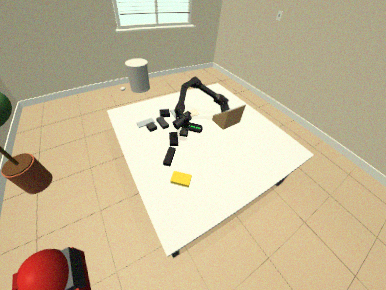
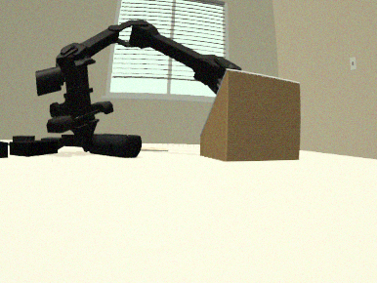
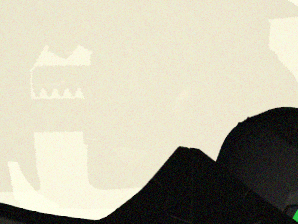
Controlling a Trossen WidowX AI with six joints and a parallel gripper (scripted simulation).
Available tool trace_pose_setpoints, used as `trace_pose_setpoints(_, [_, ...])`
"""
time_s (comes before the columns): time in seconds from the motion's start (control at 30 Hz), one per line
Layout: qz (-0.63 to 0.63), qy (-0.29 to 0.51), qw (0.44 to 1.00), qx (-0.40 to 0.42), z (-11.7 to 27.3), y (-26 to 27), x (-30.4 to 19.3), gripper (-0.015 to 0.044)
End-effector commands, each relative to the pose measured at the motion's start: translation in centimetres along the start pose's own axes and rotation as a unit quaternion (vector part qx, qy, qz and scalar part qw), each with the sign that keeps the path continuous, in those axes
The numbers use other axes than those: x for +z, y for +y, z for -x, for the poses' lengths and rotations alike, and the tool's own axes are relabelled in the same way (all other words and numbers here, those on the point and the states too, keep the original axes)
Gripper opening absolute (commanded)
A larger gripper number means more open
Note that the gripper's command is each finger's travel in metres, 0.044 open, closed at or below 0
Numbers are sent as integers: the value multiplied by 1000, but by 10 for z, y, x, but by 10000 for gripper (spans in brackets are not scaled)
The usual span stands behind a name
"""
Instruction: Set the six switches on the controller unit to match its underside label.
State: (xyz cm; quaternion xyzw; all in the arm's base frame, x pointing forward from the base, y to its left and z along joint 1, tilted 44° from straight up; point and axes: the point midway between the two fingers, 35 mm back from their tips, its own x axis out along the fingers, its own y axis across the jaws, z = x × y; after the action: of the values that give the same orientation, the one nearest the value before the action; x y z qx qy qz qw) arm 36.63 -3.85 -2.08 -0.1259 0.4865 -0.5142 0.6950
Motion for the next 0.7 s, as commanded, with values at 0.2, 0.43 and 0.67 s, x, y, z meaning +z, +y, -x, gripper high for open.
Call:
trace_pose_setpoints(0.2, [4, 1, 1000, -4, -5, -13, -1, 0])
trace_pose_setpoints(0.43, [4, 1, 1000, -4, -7, -20, -2, 0])
trace_pose_setpoints(0.67, [4, 1, 1000, -4, -10, -27, -3, 0])
